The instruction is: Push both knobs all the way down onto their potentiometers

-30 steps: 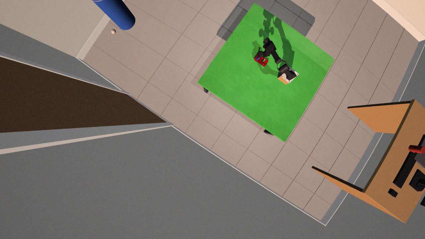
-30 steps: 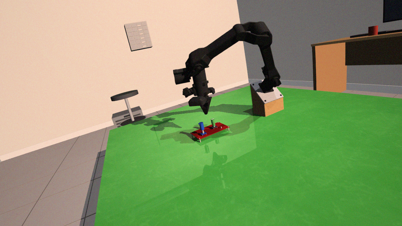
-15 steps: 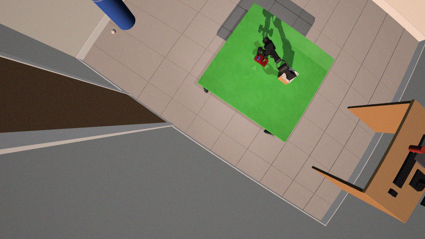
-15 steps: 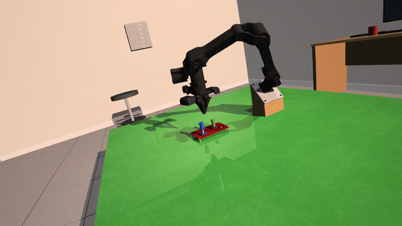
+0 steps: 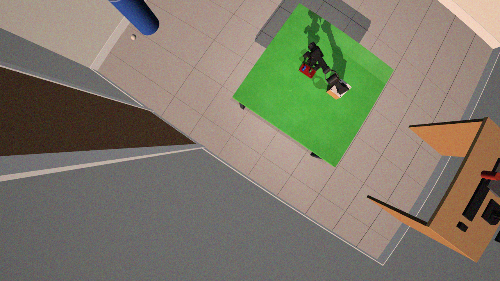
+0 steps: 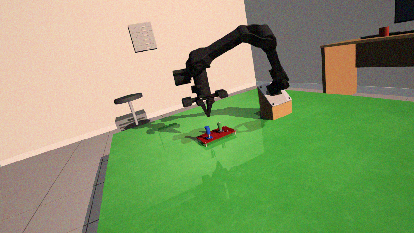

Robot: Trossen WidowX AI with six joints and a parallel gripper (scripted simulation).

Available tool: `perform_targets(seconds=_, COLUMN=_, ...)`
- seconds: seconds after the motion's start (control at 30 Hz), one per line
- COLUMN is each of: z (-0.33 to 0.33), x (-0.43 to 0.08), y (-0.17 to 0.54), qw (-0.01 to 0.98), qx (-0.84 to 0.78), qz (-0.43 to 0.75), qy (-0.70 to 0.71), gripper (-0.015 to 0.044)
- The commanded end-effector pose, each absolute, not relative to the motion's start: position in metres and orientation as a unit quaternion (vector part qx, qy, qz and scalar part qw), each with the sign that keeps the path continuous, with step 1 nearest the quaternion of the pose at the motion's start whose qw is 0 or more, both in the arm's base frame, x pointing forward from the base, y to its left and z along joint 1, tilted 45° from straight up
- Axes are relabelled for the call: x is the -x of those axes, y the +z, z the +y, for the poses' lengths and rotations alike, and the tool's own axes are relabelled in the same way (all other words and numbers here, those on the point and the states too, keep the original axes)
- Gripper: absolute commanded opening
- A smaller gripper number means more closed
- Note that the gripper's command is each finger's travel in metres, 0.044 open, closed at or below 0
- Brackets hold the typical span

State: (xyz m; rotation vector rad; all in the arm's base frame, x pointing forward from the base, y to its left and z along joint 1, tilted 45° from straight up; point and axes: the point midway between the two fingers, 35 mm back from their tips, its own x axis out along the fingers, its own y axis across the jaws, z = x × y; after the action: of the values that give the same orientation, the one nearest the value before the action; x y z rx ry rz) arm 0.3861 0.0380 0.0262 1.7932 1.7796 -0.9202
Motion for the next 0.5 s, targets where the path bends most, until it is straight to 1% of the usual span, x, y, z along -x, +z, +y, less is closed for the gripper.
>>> perform_targets(seconds=0.0, z=0.0384, x=-0.3892, y=0.0278, qw=0.183, qx=-0.663, qz=0.625, qy=-0.369, gripper=0.0000)
perform_targets(seconds=0.47, z=0.0379, x=-0.3977, y=0.0341, qw=0.015, qx=-0.687, qz=0.521, qy=-0.506, gripper=0.0000)
